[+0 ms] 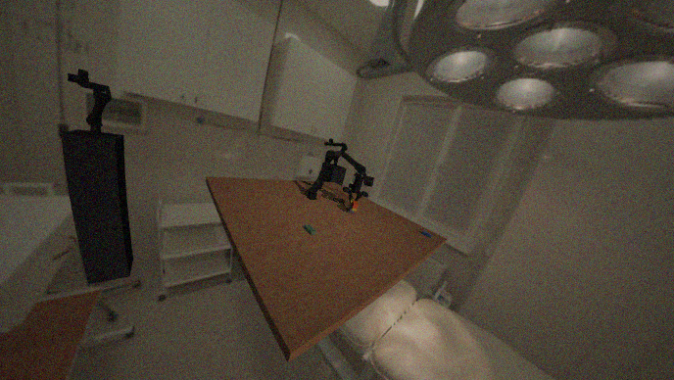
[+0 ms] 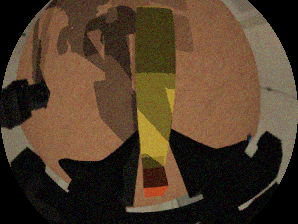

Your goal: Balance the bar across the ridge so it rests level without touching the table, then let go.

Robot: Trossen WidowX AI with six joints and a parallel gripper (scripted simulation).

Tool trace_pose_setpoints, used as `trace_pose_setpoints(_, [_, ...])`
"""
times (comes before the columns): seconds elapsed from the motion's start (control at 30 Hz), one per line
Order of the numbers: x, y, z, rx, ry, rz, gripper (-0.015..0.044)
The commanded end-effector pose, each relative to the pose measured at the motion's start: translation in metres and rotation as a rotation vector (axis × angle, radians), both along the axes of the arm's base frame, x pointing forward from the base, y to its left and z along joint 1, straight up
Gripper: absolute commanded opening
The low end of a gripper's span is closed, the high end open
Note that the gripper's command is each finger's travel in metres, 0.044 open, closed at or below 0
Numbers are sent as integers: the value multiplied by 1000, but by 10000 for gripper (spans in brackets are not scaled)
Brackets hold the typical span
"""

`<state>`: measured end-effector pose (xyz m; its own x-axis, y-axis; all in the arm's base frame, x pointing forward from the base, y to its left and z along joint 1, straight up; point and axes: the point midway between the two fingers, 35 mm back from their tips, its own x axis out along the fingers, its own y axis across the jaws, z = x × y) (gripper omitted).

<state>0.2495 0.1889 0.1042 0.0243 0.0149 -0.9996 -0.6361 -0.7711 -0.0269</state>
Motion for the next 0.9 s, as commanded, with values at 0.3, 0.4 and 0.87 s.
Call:
trace_pose_setpoints(0.3, [0,1,-1,4,0,4,0])
trace_pose_setpoints(0.4, [0,1,-2,4,0,4,0])
trace_pose_setpoints(0.87, [0,0,-3,4,0,4,0])
